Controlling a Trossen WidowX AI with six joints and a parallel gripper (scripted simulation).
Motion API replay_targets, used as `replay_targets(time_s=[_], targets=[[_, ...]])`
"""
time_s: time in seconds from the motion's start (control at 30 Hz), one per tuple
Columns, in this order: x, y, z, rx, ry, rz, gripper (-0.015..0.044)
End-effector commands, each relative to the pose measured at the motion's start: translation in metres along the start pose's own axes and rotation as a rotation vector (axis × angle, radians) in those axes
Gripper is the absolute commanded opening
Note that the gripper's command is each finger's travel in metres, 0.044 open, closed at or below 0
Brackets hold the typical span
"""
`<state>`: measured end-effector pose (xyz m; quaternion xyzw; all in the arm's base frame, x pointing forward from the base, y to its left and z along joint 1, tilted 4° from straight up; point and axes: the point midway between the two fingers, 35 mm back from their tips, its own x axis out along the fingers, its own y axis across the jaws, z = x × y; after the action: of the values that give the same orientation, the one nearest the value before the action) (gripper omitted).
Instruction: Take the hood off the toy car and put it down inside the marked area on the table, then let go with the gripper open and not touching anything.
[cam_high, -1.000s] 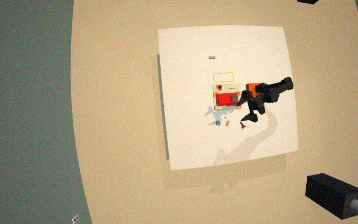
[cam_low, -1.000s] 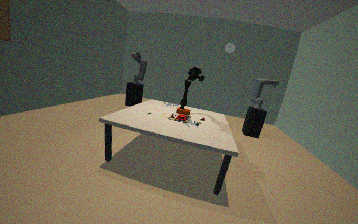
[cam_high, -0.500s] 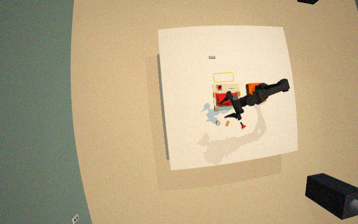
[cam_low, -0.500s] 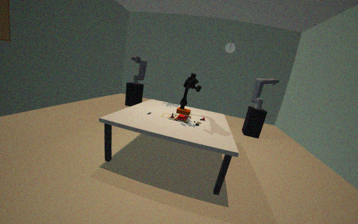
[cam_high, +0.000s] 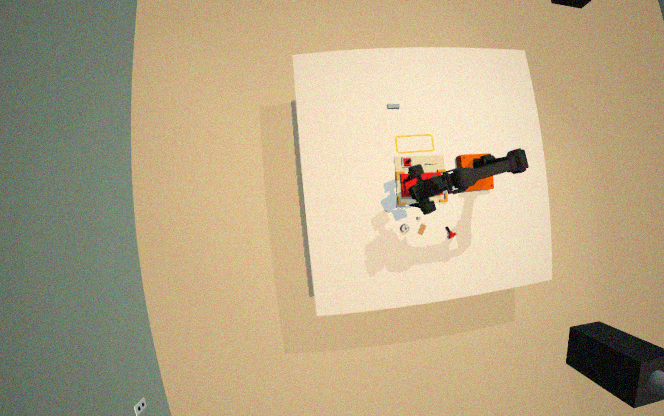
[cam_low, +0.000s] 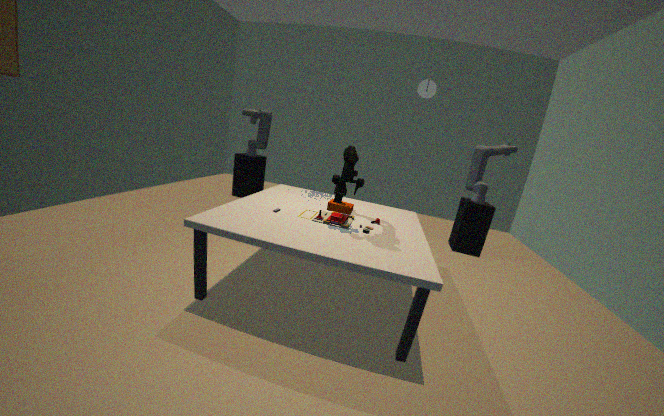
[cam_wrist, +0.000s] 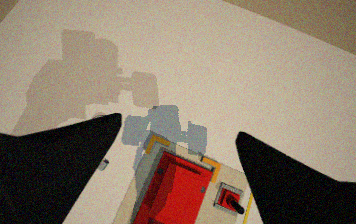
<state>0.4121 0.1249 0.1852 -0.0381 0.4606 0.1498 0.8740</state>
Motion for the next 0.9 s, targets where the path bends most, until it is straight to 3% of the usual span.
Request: replay_targets(time_s=[0.0, 0.37, 0.87], targets=[[0.017, -0.007, -0.032, 0.057, 0.144, -0.017, 0.044], [0.033, -0.024, -0.131, 0.242, 0.613, -0.087, 0.044], [0.042, -0.021, -0.128, 0.245, 0.619, -0.088, 0.044]])
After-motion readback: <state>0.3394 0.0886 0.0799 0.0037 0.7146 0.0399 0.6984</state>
